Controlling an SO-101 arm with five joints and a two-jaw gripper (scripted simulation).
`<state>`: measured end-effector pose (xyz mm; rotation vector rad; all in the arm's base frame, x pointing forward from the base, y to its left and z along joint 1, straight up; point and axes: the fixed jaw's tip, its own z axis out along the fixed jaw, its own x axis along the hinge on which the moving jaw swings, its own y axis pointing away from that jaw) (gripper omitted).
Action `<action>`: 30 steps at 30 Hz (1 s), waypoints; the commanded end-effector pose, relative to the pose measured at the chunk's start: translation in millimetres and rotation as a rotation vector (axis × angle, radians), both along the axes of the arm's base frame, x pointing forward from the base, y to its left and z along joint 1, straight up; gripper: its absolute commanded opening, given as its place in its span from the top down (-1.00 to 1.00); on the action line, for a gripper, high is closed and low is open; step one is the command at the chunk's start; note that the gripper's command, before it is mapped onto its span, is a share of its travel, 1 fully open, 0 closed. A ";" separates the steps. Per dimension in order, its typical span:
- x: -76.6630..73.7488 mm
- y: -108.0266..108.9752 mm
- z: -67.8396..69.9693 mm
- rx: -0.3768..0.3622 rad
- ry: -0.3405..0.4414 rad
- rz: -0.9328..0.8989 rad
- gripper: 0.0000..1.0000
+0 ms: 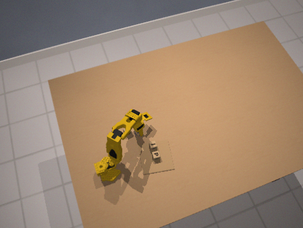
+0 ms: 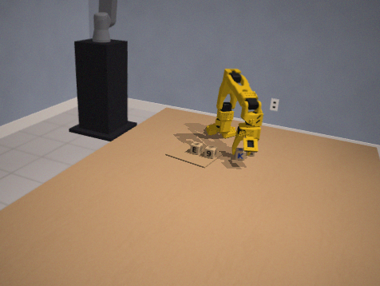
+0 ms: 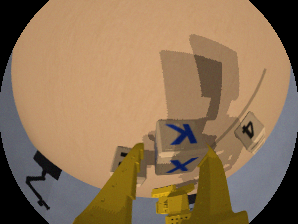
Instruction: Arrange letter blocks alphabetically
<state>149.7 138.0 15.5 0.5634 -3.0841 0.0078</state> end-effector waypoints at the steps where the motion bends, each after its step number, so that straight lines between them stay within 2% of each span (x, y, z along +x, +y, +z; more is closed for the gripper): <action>1: 8.6 4.1 11.7 0.049 -0.057 0.000 0.55; 14: 9.9 0.7 11.7 0.048 -0.057 0.000 0.67; 26: 10.1 0.3 11.7 0.048 -0.057 0.000 0.69; 30: 10.1 0.3 11.7 0.048 -0.057 0.000 0.78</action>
